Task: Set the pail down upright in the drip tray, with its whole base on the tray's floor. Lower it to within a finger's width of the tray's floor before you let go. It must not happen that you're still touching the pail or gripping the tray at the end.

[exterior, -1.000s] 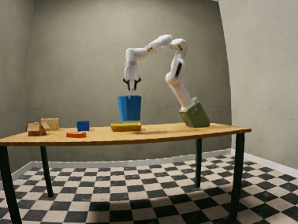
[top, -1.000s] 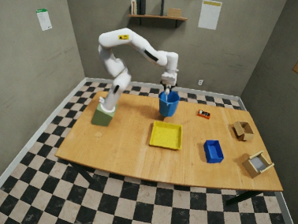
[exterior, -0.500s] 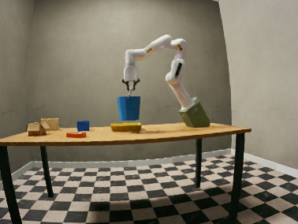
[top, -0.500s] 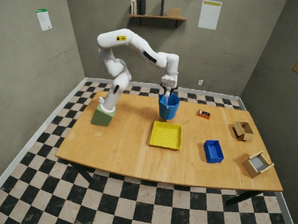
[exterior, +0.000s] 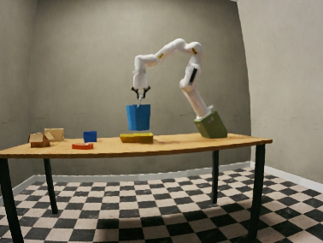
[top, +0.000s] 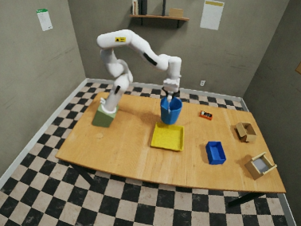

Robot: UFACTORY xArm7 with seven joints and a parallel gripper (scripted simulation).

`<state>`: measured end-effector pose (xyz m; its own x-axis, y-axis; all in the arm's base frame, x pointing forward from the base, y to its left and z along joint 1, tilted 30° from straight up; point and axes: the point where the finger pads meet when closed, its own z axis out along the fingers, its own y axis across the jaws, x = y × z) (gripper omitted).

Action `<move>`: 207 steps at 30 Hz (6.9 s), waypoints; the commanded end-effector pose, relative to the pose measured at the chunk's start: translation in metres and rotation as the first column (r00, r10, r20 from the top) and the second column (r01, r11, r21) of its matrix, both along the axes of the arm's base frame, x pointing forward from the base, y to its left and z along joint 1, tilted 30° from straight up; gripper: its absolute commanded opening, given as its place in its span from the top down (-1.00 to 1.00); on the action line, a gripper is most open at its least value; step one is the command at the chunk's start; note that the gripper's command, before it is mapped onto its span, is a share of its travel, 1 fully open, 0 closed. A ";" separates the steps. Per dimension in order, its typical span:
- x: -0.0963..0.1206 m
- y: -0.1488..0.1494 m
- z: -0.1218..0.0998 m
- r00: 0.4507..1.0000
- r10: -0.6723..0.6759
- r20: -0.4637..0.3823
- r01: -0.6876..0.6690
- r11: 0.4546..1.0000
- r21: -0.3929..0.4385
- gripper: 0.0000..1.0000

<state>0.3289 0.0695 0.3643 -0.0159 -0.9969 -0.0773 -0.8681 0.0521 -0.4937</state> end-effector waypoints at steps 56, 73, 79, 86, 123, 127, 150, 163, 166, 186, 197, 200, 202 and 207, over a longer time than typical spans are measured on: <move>0.021 -0.123 0.005 1.000 0.001 0.005 -0.001 1.000 0.001 1.00; 0.023 -0.136 0.006 1.000 0.001 0.005 -0.001 1.000 0.001 1.00; 0.023 -0.138 0.006 1.000 0.001 0.005 -0.001 1.000 0.001 1.00; 0.023 -0.139 0.006 1.000 0.001 0.005 -0.001 1.000 0.001 1.00; 0.023 -0.139 0.006 1.000 0.001 0.005 -0.001 1.000 0.001 1.00; 0.023 -0.139 0.006 1.000 0.001 0.005 -0.001 1.000 0.001 1.00; 0.023 -0.139 0.006 1.000 0.001 0.005 -0.001 1.000 0.001 1.00; 0.024 -0.139 0.005 1.000 0.001 0.005 -0.001 1.000 0.001 1.00; 0.024 -0.139 0.004 1.000 0.001 0.005 -0.001 1.000 0.001 1.00; 0.030 -0.139 -0.005 1.000 0.001 0.005 -0.001 1.000 0.001 1.00; 0.034 -0.138 -0.013 1.000 0.001 0.005 -0.001 1.000 0.001 1.00; 0.036 -0.138 -0.016 1.000 0.001 0.005 -0.001 1.000 0.001 1.00; 0.037 -0.138 -0.018 1.000 0.001 0.005 -0.001 1.000 0.001 1.00; 0.040 -0.138 -0.024 1.000 0.001 0.005 -0.001 1.000 0.001 1.00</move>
<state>0.3667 -0.0682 0.3416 -0.0144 -0.9968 -0.0788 -0.8683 0.0515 -0.4934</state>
